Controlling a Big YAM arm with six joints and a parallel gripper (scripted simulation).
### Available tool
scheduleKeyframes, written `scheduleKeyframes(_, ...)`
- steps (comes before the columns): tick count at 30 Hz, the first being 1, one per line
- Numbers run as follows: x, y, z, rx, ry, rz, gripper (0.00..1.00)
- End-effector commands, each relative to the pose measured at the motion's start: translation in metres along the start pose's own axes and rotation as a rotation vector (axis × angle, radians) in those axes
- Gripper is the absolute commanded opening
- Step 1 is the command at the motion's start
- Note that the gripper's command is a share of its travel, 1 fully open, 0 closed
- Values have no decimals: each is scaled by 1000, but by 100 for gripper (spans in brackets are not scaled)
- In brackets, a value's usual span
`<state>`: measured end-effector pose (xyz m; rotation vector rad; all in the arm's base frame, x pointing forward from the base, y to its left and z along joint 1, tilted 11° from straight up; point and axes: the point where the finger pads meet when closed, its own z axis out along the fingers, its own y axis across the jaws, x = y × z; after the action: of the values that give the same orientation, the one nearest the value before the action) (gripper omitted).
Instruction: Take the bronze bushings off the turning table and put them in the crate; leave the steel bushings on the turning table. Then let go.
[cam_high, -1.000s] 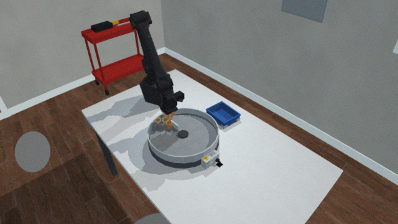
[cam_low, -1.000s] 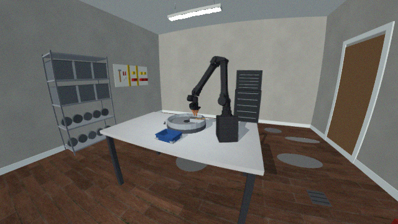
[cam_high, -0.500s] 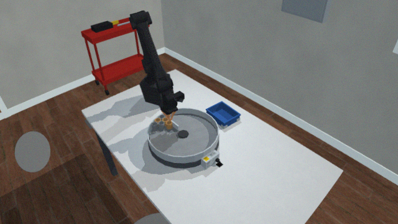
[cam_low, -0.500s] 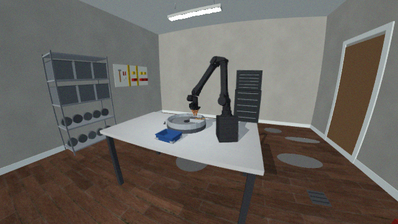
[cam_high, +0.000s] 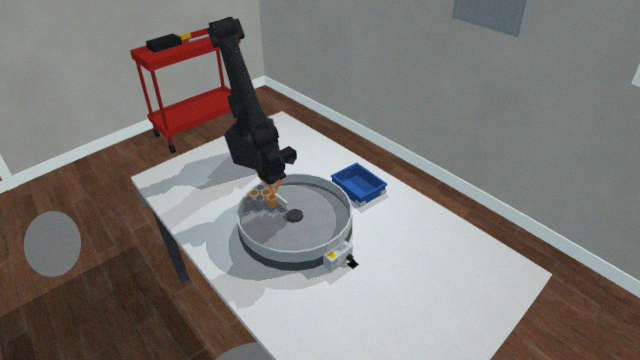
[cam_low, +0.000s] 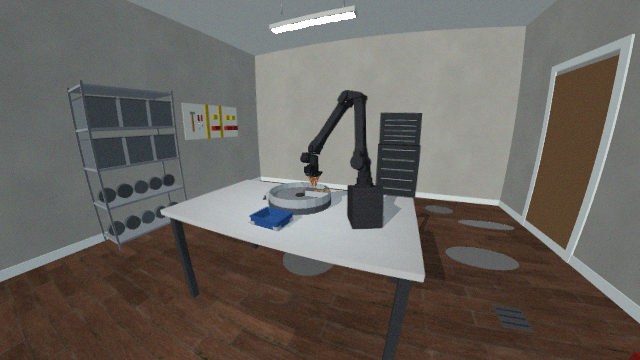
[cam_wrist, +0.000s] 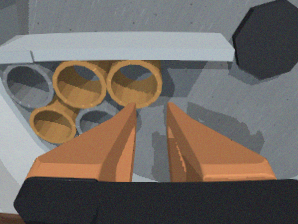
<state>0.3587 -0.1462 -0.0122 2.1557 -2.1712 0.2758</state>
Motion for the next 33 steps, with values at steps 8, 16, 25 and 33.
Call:
scheduleKeyframes(8,5,-14,-8,25,8,15,19)
scheduleKeyframes(16,5,-14,-8,25,8,15,19)
scheduleKeyframes(25,5,-3,22,7,3,4,19)
scheduleKeyframes(33,9,-17,10,48,16,0,19)
